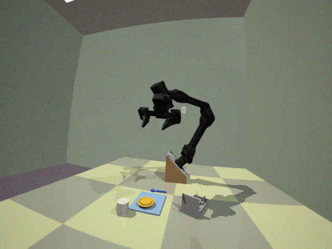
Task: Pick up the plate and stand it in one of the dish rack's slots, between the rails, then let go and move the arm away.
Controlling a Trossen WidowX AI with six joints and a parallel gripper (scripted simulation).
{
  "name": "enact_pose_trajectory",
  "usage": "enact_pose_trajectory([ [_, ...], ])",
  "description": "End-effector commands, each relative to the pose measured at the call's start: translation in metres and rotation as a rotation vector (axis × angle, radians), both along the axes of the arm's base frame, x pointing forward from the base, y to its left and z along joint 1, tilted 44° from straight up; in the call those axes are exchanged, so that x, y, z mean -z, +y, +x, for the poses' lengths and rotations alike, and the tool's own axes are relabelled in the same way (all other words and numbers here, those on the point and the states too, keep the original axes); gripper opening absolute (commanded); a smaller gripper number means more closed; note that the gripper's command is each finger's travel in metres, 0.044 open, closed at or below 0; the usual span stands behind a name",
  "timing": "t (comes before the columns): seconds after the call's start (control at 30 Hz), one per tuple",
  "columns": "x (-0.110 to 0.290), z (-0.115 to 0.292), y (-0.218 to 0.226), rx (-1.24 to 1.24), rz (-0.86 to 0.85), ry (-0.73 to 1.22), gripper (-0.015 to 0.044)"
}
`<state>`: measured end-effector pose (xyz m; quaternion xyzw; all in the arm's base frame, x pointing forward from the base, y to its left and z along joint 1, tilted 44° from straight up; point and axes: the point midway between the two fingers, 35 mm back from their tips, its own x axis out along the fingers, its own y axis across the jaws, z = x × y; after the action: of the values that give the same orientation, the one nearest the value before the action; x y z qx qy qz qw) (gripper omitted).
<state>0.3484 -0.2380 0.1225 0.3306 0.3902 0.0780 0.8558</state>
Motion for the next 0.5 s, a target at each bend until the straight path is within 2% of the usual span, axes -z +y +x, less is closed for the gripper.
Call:
enact_pose_trajectory([
  [0.0, 0.026, 0.002, 0.012, -0.077, 0.009, 0.094, 0.0400],
  [0.47, 0.097, -0.009, 0.060, -0.391, 0.073, 0.389, 0.0400],
])
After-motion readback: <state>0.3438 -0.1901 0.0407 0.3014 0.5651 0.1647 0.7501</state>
